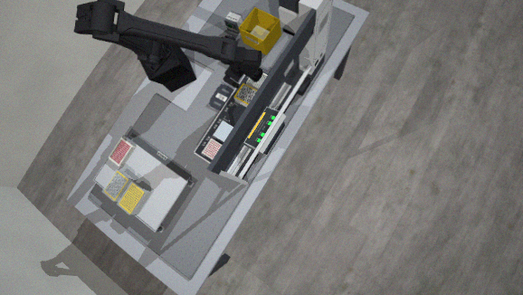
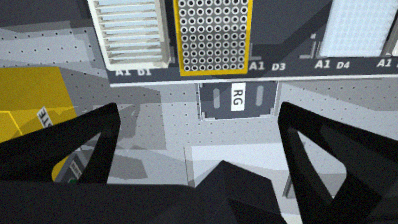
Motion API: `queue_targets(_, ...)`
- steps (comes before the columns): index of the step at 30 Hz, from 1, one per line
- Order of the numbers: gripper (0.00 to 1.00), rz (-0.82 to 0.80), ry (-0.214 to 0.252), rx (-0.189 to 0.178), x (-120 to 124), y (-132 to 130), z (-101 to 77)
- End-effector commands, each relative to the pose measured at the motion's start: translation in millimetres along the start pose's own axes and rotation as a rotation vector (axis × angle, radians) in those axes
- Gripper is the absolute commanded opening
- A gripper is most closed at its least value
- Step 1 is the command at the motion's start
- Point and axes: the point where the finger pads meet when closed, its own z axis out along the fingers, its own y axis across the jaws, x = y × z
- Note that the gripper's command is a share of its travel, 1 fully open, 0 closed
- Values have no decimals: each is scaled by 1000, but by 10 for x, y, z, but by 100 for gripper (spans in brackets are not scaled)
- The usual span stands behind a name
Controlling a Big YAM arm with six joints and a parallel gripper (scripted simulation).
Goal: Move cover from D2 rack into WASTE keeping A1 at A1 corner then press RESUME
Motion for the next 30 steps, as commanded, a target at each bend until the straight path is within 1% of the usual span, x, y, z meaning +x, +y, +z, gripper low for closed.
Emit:
queue_targets(1, 100, -18, -61, -26, -359, -119, -218)
queue_targets(2, 100, -20, -56, -24, -372, -167, -206)
queue_targets(3, 100, -25, -40, -18, -348, -161, -141)
queue_targets(5, 100, -25, -40, -18, -348, -161, -141)
queue_targets(6, 100, -64, 2, -10, -84, -98, -23)
queue_targets(10, 100, -61, 2, -7, -87, -114, -19)
queue_targets(11, 100, -47, -5, -7, -148, -150, -33)
queue_targets(12, 100, -36, -3, -4, -139, -184, 72)
queue_targets(20, 100, -36, -2, -5, -133, -184, 341)
queue_targets(22, 100, -36, -2, -5, -133, -184, 341)
queue_targets(23, 100, -32, -16, -8, -209, -170, 340)
queue_targets(25, 100, -36, -2, -5, -131, -184, 442)
queue_targets(30, 100, -36, -2, -4, -127, -185, 610)
